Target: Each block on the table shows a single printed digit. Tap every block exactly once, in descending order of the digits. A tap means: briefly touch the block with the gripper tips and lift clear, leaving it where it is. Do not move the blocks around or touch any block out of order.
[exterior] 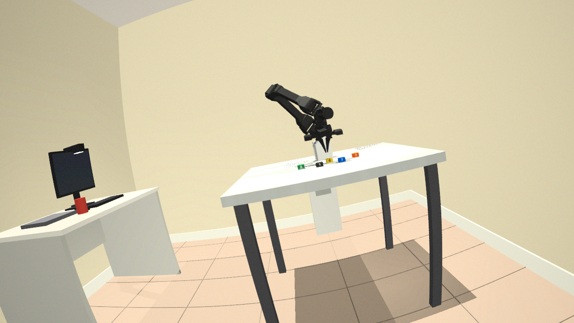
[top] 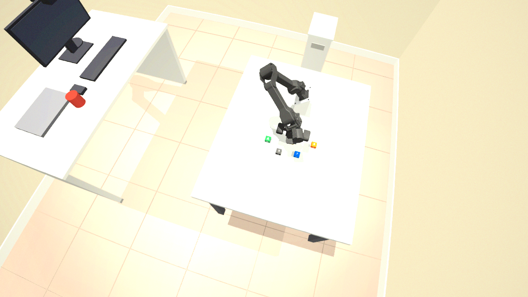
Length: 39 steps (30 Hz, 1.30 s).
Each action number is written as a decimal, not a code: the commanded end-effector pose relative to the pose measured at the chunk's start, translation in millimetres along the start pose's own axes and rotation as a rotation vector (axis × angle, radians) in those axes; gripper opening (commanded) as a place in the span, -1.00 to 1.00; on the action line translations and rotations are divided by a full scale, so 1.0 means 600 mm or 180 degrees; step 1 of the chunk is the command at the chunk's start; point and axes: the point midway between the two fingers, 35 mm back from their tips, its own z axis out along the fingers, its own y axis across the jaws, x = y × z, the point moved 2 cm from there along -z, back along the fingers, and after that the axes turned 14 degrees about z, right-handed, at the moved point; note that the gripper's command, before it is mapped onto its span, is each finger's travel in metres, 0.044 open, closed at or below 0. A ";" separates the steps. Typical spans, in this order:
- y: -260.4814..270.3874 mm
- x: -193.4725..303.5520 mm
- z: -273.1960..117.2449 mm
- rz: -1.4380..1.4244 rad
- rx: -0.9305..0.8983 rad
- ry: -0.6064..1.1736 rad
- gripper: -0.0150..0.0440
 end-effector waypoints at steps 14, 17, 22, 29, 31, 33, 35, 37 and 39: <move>0.002 -0.002 0.038 -0.0013 -0.0007 -0.0051 -0.42; 0.001 -0.002 0.046 -0.0013 -0.0007 -0.0051 -0.42; 0.001 -0.002 0.059 -0.0014 -0.0004 -0.0052 -0.42; 0.002 -0.003 0.042 -0.0008 -0.0014 -0.0055 -0.42; 0.001 -0.001 0.014 -0.0013 -0.0009 -0.0051 -0.42; 0.001 -0.001 0.010 -0.0013 -0.0008 -0.0051 -0.42; 0.005 -0.001 0.009 -0.0014 -0.0014 -0.0051 -0.33; 0.040 -0.002 -0.006 -0.0021 -0.0062 -0.0050 -0.16; 0.094 0.003 -0.029 -0.0031 -0.0117 -0.0042 0.02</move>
